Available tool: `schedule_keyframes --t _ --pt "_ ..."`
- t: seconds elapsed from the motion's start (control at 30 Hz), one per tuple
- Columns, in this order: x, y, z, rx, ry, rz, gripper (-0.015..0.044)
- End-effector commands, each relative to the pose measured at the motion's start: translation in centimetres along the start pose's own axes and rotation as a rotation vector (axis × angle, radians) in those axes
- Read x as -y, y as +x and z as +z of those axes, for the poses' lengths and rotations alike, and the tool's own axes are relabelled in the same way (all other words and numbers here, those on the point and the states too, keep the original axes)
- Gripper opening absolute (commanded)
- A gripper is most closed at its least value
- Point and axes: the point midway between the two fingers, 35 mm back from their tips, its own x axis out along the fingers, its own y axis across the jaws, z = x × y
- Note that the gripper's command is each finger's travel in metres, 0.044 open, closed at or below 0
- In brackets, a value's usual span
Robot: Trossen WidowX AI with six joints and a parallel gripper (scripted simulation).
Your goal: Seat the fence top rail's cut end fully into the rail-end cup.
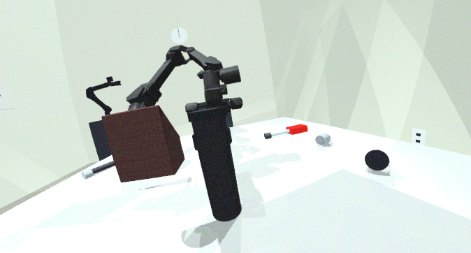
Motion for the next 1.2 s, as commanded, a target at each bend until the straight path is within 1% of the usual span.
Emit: schedule_keyframes --t 0.0,0.57,0.6,1.17 --pt "-0.06 -0.34 0.67 0.019 0.002 0.005 0.0000" --pt "-0.17 -0.60 0.75 0.019 0.002 0.005 0.0000" --pt "0.09 -0.18 0.05 -0.002 0.000 -0.005 0.0000" --pt "0.06 -0.15 0.58 -0.001 0.000 -0.005 0.0000"
